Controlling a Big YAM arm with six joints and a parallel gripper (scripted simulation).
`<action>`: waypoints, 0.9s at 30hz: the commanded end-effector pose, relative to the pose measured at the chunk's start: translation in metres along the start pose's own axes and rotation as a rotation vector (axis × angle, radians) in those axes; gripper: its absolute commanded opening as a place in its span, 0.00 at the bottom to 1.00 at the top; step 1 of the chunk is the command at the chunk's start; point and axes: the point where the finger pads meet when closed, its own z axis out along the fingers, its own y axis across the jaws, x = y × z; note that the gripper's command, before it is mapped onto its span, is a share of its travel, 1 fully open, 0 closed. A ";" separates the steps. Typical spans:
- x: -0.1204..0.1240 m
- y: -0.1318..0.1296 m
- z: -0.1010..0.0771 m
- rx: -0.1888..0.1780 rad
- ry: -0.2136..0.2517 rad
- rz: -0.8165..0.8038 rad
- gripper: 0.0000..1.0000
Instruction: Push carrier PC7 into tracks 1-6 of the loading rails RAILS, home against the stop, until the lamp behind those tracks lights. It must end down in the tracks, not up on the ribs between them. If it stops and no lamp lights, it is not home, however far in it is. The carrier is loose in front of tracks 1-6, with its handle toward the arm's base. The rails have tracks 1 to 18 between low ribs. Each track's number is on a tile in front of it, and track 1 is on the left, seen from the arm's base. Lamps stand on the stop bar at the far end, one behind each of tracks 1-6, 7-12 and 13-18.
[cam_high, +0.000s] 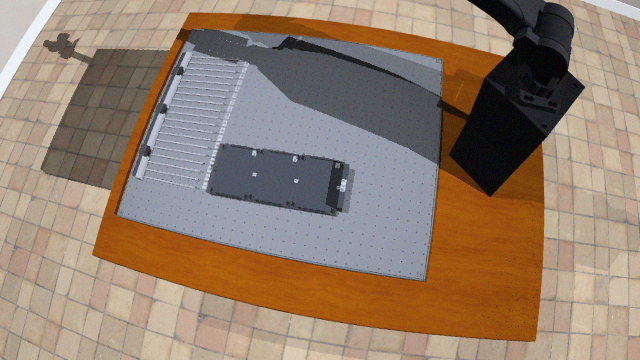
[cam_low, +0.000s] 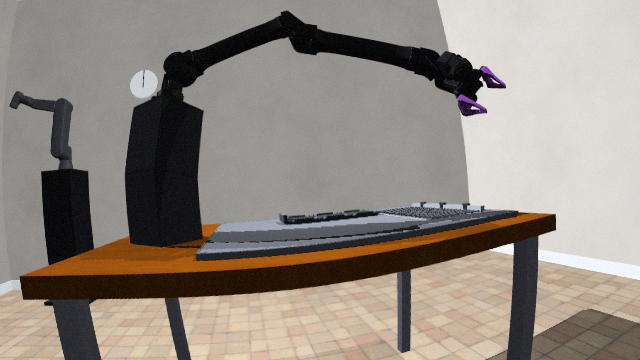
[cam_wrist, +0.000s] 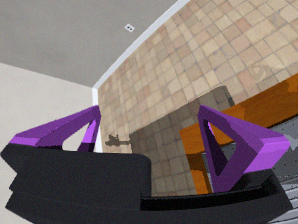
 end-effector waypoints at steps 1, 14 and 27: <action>-0.005 0.012 -0.005 -0.012 0.000 0.013 1.00; -0.005 0.012 -0.005 -0.012 0.000 0.013 1.00; 0.026 0.029 -0.057 -0.065 0.095 -0.205 1.00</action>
